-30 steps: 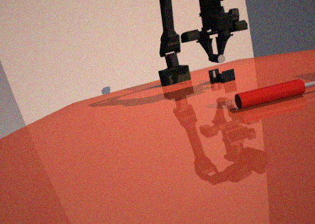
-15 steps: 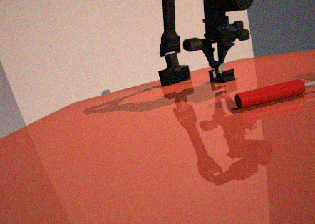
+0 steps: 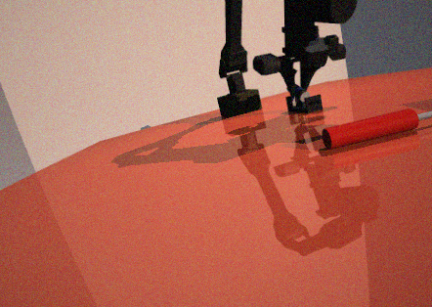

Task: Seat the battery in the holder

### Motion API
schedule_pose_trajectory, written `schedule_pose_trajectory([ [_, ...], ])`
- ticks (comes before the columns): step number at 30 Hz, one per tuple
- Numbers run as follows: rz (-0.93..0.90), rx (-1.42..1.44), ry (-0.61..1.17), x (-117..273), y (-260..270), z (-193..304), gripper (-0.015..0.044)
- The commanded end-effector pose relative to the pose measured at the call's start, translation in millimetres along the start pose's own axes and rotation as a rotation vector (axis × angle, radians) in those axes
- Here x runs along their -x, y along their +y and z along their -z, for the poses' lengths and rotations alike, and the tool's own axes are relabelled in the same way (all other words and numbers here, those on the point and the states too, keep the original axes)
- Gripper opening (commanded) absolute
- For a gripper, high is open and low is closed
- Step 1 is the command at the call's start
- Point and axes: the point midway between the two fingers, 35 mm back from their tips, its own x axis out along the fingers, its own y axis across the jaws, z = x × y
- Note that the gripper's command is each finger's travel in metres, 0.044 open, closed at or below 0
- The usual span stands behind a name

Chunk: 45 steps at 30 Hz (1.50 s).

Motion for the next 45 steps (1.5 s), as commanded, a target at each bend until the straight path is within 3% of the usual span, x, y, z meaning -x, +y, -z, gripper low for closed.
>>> schedule_pose_trajectory([
  [1,-0.002,0.005,0.026,-1.8,0.5,-2.1,0.0081],
  [19,-0.002,0.005,0.141,-7.6,0.5,-8.3,0.0081],
  [45,0.004,0.006,0.142,-4.4,0.6,-22.7,0.0081],
])
